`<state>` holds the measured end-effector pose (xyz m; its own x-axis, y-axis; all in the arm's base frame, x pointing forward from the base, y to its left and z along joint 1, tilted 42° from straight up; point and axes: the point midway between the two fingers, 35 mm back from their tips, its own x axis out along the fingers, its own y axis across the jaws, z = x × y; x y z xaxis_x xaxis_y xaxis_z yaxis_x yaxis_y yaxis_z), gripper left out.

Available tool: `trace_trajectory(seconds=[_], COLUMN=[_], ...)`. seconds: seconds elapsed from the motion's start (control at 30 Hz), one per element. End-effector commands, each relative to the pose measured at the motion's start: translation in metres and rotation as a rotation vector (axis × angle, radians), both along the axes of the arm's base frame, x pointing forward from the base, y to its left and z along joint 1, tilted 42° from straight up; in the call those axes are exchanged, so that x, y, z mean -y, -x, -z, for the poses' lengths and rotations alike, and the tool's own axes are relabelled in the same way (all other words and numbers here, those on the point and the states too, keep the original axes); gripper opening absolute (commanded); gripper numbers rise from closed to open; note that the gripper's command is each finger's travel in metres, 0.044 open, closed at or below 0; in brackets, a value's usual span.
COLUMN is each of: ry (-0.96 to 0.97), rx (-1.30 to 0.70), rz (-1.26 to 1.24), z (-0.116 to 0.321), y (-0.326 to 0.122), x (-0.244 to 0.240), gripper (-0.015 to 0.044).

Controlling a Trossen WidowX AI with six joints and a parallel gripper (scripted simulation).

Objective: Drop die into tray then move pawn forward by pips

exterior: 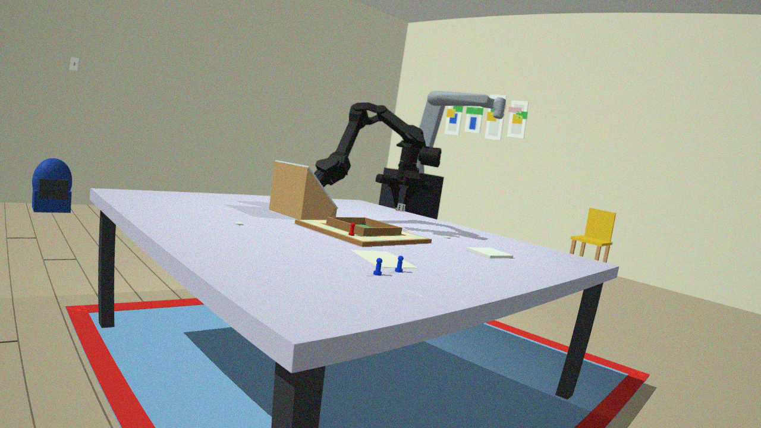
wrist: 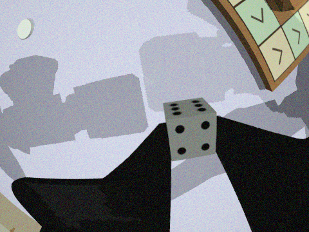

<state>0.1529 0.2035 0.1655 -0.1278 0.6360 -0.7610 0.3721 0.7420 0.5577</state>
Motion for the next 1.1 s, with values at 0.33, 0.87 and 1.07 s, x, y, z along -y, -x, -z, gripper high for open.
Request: trace_trajectory(seconds=[0.33, 0.87, 1.07], ry=[-0.024, 0.040, 0.053], rx=[0.007, -0.104, -0.169], rz=[0.003, 0.135, 0.200], z=[-0.048, -0.009, 0.011], y=[-0.005, -0.045, -0.060], x=[0.042, 0.061, 0.073], gripper=[0.0000, 0.0000, 0.0000])
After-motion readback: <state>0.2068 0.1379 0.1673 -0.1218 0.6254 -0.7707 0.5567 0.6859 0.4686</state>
